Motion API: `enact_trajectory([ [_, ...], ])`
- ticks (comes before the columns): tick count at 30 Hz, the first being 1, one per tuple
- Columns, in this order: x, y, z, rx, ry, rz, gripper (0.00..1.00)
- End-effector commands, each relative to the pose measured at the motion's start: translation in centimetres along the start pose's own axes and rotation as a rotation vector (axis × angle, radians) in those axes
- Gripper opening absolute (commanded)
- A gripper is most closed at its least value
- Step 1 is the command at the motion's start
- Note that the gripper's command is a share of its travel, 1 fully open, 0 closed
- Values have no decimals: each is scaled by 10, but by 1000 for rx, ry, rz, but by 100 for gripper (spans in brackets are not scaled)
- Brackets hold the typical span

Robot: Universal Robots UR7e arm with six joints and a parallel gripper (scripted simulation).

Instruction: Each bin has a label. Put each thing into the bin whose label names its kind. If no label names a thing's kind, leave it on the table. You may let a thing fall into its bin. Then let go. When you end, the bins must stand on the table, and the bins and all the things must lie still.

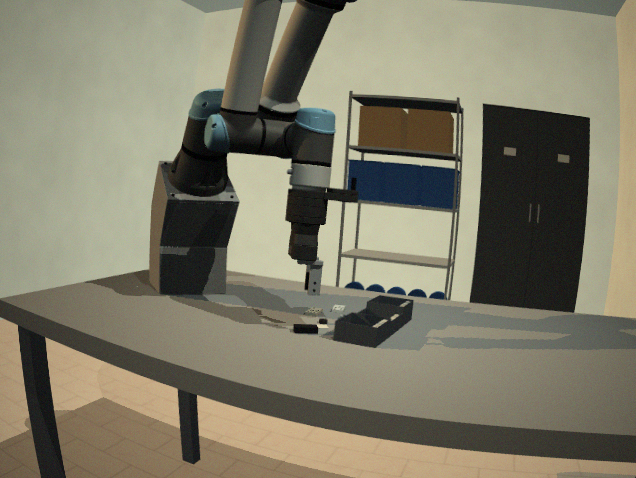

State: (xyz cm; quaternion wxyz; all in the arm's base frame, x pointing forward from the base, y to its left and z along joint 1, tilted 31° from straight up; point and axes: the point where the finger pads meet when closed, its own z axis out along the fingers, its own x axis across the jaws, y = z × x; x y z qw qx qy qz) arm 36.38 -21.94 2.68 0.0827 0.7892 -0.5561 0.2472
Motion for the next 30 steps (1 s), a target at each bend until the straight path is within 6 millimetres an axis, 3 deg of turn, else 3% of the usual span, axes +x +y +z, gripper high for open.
enact_trajectory([
  [1, 5, 7, 6, 28, 3, -8, 75],
  [30, 0, -3, 6, 28, 3, -8, 75],
])
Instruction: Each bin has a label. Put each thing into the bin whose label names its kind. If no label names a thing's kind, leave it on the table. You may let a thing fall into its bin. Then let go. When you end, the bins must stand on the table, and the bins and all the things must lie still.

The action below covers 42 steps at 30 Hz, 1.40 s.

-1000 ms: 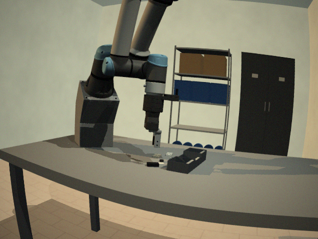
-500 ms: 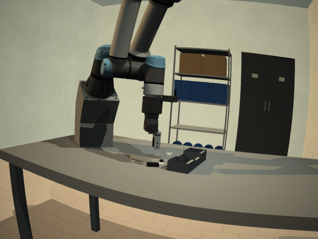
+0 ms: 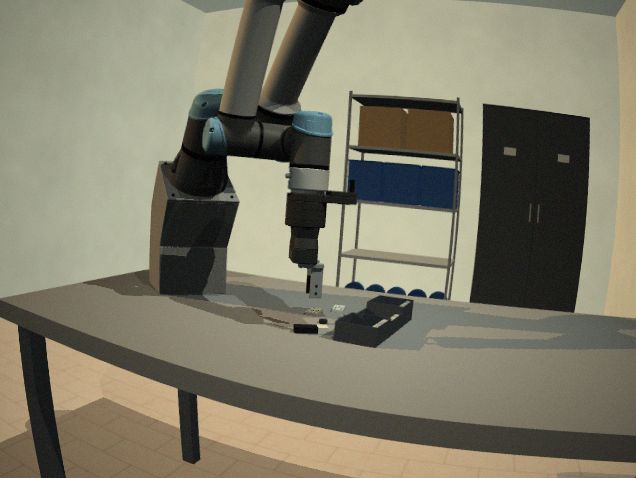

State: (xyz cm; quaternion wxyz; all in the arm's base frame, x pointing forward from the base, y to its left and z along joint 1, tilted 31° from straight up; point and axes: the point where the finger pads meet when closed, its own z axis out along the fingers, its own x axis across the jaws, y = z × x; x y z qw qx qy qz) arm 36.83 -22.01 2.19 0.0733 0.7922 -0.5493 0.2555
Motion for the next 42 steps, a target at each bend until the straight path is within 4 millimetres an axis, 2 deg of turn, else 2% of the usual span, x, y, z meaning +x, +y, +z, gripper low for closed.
enact_trajectory([
  [1, 0, 0, 0, 0, 1, 0, 75],
  [21, 0, 0, 4, 0, 1, 0, 75],
  [35, 0, 0, 60, 0, 1, 0, 75],
  [42, 1, -1, 61, 0, 1, 0, 75],
])
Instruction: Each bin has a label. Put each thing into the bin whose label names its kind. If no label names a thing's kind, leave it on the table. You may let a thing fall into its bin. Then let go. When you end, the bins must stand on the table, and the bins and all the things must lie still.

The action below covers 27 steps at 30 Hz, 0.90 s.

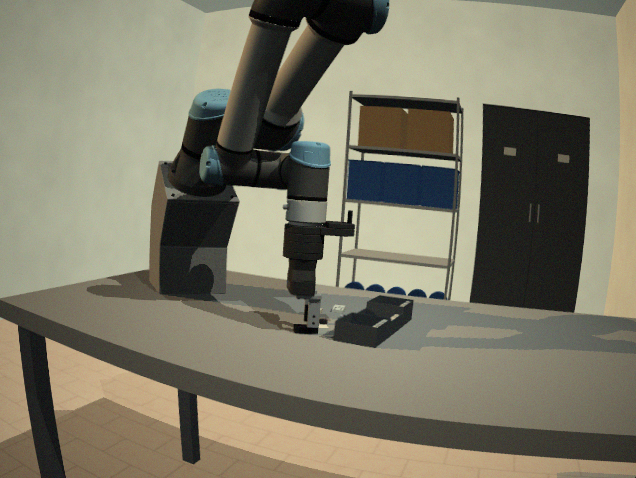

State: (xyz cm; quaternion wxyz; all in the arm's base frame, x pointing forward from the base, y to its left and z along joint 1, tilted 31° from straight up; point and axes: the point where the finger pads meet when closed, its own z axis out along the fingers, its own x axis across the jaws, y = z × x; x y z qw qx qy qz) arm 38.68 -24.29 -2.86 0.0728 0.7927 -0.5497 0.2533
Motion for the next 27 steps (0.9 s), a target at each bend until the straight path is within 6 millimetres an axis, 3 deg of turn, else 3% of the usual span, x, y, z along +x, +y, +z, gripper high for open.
enact_trajectory([
  [1, 1, -1, 2, 2, 5, 0, 75],
  [10, 1, -1, 14, 2, 5, 0, 75],
  [23, 1, -1, 14, 2, 5, 0, 75],
  [24, 1, -1, 14, 2, 5, 0, 45],
  [27, 1, -1, 14, 2, 5, 0, 45],
])
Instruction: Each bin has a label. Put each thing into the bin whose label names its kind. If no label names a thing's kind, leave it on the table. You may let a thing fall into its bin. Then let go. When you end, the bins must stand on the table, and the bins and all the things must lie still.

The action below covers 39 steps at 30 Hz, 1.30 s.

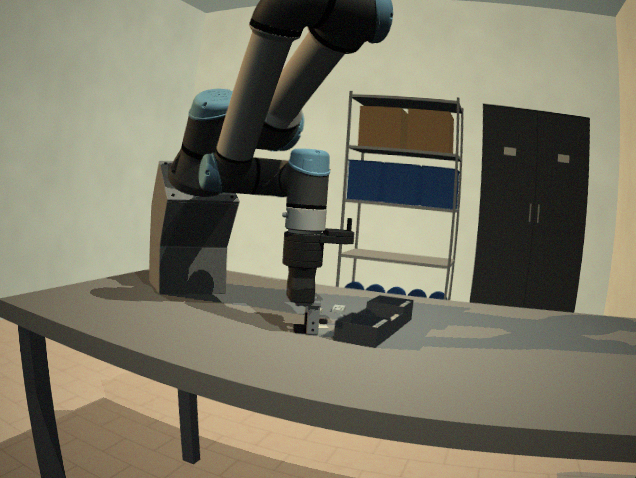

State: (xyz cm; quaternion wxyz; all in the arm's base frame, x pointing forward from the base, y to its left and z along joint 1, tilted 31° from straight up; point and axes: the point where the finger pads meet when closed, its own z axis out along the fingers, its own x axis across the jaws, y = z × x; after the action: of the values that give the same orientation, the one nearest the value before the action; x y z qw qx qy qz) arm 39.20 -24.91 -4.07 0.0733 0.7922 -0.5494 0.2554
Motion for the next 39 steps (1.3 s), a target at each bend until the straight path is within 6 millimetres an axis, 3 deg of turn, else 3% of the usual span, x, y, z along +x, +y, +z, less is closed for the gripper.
enact_trajectory([
  [1, 0, 0, 0, 0, 1, 0, 45],
  [28, 0, 0, 0, 0, 1, 0, 45],
  [39, 0, 0, -30, 1, 1, 0, 45],
])
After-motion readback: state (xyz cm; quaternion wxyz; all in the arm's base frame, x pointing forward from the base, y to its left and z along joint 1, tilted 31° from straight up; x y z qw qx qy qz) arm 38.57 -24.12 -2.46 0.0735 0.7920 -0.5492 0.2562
